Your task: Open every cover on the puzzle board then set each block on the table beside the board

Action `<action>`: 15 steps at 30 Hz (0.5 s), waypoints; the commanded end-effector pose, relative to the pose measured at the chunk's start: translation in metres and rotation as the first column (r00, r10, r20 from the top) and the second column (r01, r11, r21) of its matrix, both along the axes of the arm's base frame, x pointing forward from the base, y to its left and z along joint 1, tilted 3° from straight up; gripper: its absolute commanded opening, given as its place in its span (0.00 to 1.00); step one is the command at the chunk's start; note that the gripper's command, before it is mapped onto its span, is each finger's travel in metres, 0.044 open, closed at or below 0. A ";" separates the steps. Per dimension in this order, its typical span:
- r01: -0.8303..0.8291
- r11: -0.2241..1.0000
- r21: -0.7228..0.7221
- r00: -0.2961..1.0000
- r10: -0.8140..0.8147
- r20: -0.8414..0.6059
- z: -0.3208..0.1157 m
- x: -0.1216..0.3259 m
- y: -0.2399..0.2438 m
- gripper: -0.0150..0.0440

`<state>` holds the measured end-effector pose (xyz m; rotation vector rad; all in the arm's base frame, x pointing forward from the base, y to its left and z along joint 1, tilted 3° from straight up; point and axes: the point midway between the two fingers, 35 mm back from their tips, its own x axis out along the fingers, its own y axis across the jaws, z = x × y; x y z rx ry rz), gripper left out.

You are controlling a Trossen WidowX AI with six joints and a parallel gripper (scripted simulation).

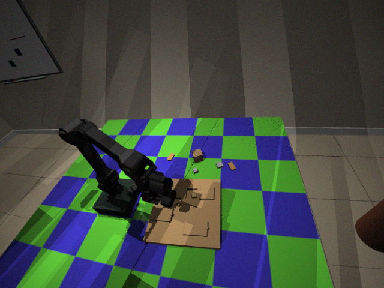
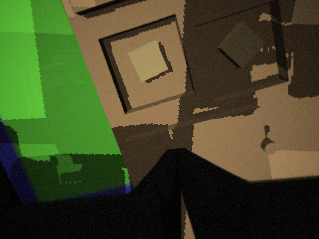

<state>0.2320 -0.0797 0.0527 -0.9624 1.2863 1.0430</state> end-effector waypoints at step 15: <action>0.691 0.723 -0.013 0.723 -0.691 -0.021 0.017 0.077 -0.062 0.25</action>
